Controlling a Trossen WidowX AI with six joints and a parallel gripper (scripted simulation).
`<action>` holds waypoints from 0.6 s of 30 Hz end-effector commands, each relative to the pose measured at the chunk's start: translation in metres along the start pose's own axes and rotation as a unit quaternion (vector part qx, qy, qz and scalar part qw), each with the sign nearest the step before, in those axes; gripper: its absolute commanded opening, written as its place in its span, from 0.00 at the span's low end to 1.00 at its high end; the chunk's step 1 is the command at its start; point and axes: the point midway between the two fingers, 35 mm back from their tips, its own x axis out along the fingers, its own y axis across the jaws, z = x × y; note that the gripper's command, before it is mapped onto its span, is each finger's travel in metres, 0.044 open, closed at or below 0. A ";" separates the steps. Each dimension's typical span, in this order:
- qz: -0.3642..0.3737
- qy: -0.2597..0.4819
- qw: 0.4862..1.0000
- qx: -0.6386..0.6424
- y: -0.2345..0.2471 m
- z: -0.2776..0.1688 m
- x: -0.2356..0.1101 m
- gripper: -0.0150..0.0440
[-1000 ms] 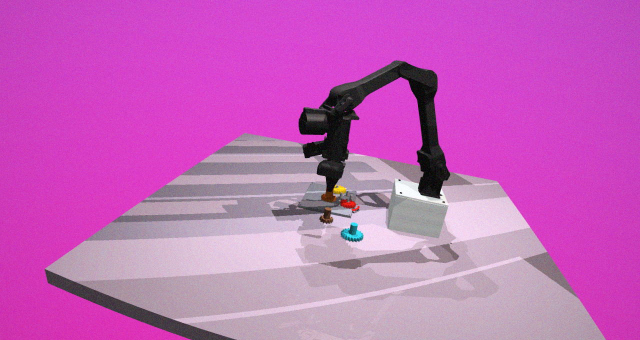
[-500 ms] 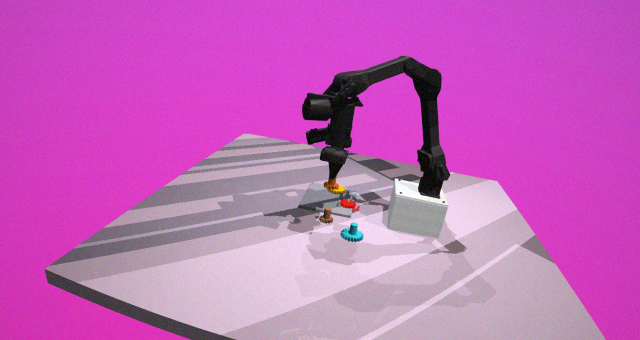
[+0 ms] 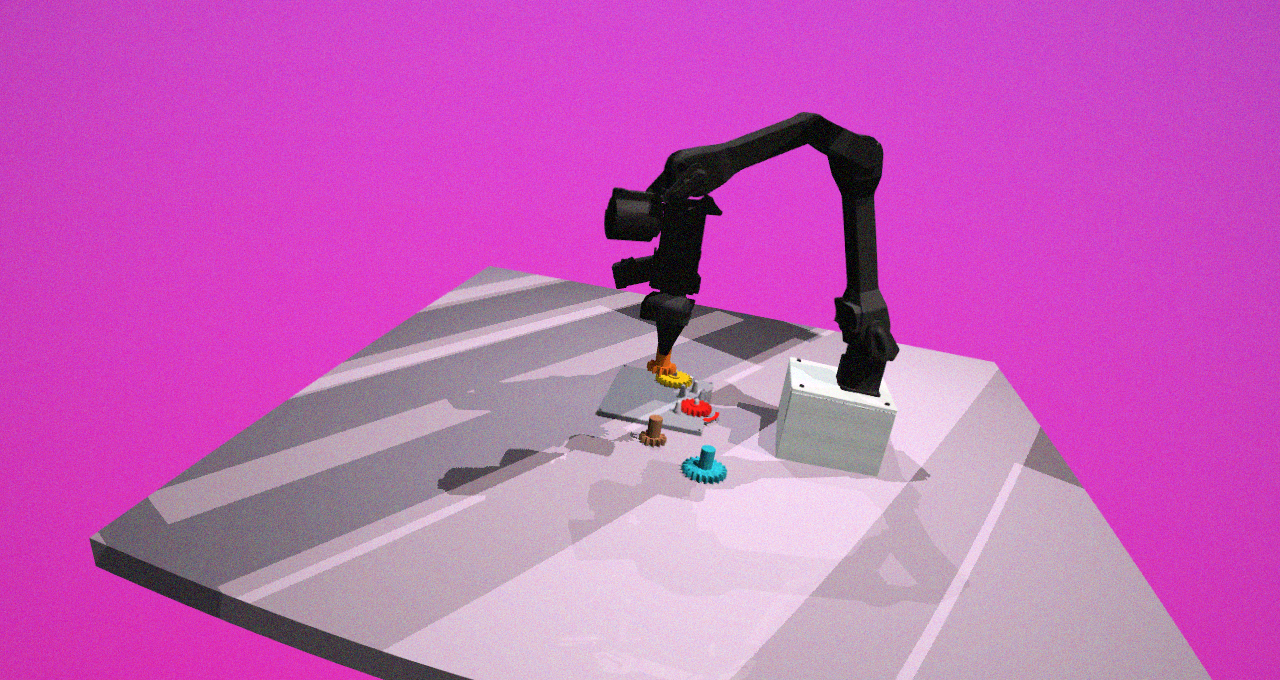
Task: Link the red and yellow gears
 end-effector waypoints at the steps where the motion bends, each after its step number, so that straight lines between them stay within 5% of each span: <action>1: 0.000 -0.004 1.000 -0.002 -0.010 0.001 0.001 0.25; 18: -0.002 -0.007 1.000 -0.002 -0.053 0.003 0.014 0.25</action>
